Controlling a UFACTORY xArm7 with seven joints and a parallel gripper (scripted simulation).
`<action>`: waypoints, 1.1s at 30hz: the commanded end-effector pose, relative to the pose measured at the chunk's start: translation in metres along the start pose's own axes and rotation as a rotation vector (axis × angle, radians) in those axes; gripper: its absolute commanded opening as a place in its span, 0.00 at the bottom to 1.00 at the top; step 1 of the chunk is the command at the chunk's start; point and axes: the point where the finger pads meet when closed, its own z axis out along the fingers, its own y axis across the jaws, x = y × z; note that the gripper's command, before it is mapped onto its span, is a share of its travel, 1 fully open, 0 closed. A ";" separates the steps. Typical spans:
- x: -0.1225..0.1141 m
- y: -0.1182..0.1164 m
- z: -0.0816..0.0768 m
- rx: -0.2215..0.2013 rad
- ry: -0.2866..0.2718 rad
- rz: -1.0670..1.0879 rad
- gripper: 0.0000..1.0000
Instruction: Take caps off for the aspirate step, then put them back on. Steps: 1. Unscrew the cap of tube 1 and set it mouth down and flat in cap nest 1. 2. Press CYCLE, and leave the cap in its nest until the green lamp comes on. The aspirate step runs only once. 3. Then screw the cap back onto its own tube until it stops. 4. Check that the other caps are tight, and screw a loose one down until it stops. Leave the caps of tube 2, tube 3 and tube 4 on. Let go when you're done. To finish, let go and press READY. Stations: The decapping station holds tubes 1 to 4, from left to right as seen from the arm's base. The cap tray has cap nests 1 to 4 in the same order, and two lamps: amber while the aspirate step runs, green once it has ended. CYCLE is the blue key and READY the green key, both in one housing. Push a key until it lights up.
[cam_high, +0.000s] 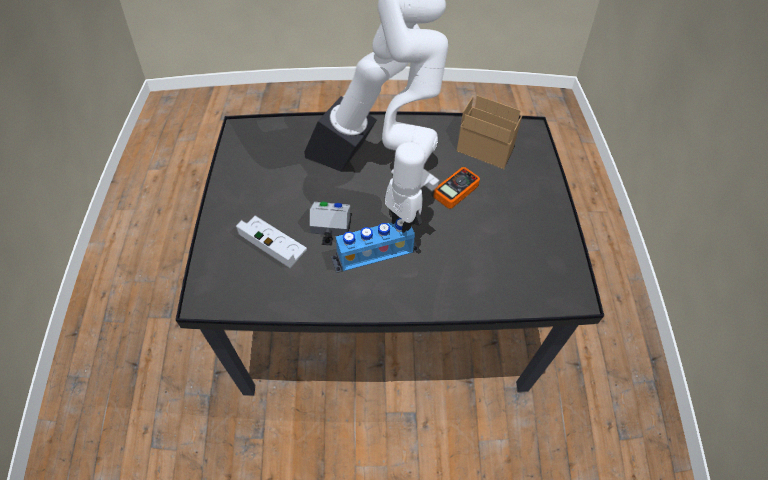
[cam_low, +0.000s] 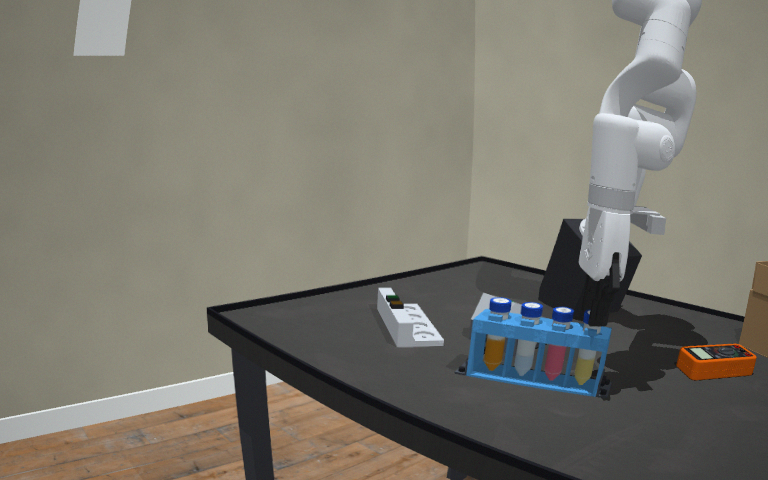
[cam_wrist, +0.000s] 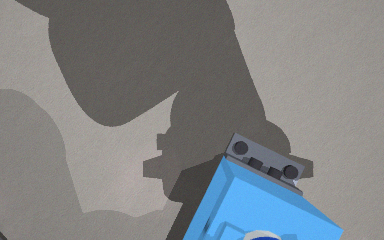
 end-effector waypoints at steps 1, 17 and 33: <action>-0.001 0.001 -0.001 -0.033 0.018 -0.202 0.00; -0.001 0.001 -0.001 -0.034 0.016 -0.323 0.46; -0.001 0.001 -0.001 -0.028 0.028 0.399 0.46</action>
